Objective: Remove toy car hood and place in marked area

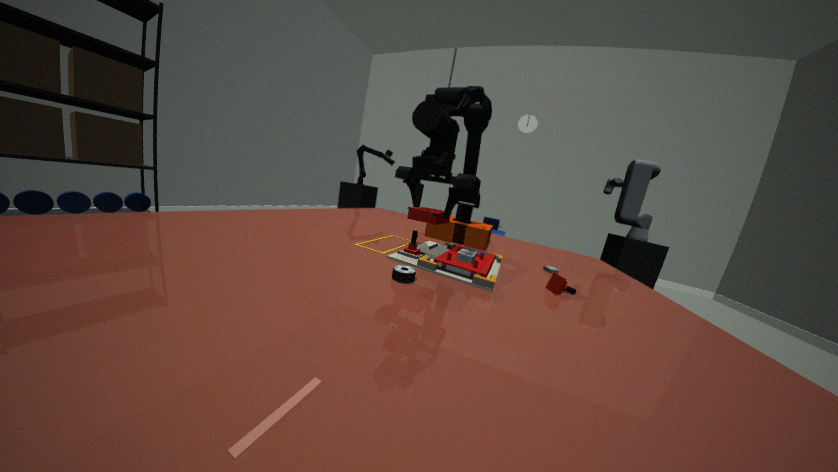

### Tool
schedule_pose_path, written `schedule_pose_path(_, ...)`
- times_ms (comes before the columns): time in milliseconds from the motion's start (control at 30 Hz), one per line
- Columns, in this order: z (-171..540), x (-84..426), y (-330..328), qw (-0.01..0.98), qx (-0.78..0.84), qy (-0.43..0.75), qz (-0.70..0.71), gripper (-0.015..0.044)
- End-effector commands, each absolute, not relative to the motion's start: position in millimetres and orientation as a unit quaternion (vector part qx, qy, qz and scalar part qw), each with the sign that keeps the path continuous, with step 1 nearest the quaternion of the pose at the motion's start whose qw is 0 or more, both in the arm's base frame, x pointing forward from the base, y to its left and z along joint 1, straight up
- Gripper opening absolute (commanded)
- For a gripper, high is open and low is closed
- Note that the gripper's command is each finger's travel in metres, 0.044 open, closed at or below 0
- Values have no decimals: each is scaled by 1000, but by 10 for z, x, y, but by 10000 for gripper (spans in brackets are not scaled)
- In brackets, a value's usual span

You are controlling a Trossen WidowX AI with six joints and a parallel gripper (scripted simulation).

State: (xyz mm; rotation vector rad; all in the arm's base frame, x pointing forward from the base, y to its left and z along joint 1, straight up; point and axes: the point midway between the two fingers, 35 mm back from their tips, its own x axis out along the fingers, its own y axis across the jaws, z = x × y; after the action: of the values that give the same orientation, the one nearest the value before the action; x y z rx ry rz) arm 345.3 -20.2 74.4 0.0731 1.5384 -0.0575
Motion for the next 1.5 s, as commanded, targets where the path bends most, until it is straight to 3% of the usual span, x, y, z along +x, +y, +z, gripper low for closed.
schedule_pose_path(0,762,3414,-373,719,27,694,-27,0)
schedule_pose_path(1000,792,3030,-1365,718,16,695,-24,0)
schedule_pose_path(1467,740,3026,-1388,718,16,696,-24,0)
